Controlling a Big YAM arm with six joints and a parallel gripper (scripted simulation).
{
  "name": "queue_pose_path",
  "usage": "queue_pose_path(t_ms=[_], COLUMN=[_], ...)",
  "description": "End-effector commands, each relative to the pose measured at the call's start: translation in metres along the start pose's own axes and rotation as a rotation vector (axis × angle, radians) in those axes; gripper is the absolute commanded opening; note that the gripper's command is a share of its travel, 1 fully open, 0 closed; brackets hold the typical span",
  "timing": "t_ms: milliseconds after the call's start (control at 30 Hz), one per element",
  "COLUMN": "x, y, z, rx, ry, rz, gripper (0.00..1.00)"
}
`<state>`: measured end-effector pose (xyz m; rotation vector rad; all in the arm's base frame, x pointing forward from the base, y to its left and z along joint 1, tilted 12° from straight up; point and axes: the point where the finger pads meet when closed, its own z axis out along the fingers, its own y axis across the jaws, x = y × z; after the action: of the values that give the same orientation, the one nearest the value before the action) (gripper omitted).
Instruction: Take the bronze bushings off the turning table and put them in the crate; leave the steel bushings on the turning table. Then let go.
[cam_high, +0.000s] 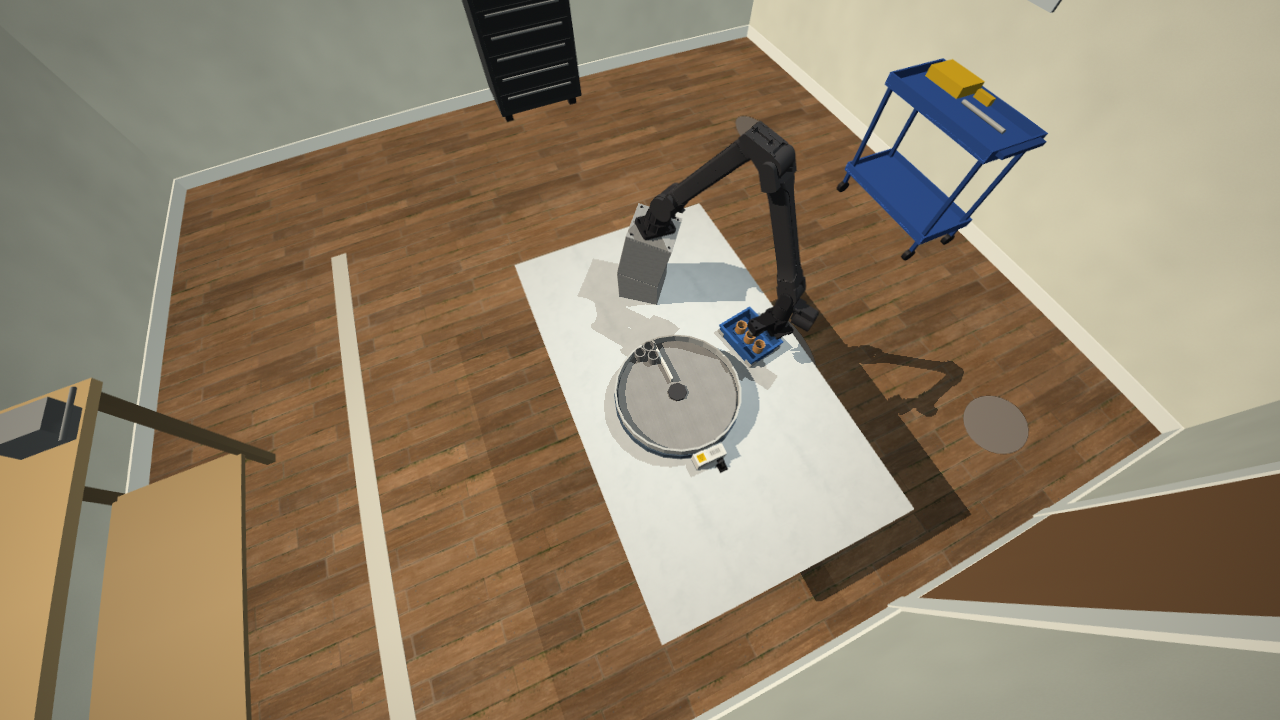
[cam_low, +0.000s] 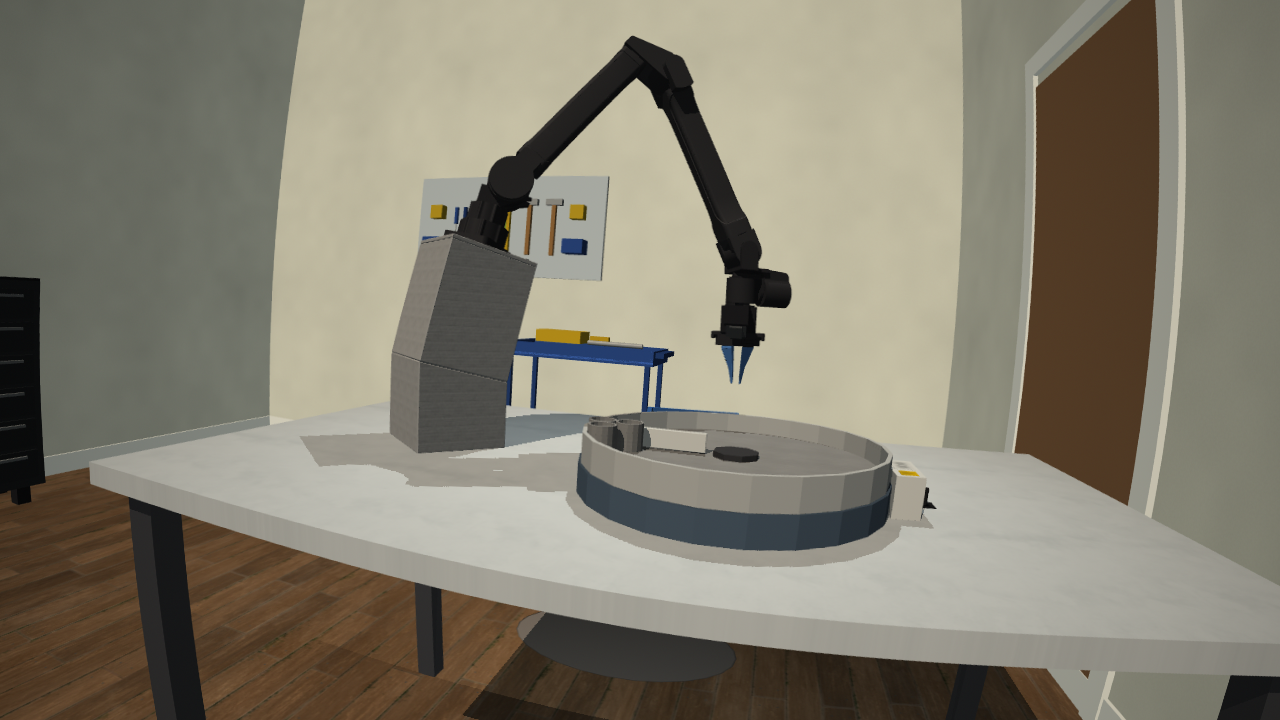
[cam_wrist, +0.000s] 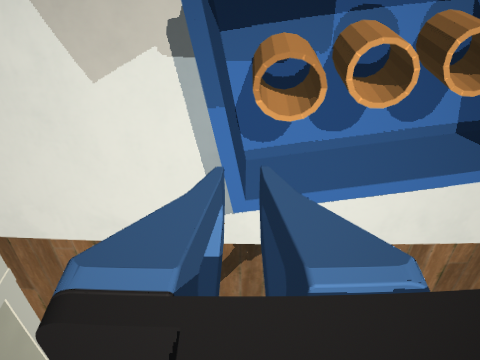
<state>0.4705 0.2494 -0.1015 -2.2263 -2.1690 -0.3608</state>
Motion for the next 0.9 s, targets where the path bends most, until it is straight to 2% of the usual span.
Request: queue_pose_path(t_ms=[0, 100, 267, 867], x=[-0.0086, -0.0101, -0.0068, -0.0068], y=[-0.0071, -0.0112, -0.0060, -0.0060], z=[-0.0004, 0.0039, -0.0020, -0.0020], rx=[0.025, 0.036, 0.019, 0.019], ry=[-0.016, -0.022, -0.013, -0.013], rz=[0.000, 0.001, -0.001, -0.001], gripper=[0.13, 0.13, 0.13, 0.13])
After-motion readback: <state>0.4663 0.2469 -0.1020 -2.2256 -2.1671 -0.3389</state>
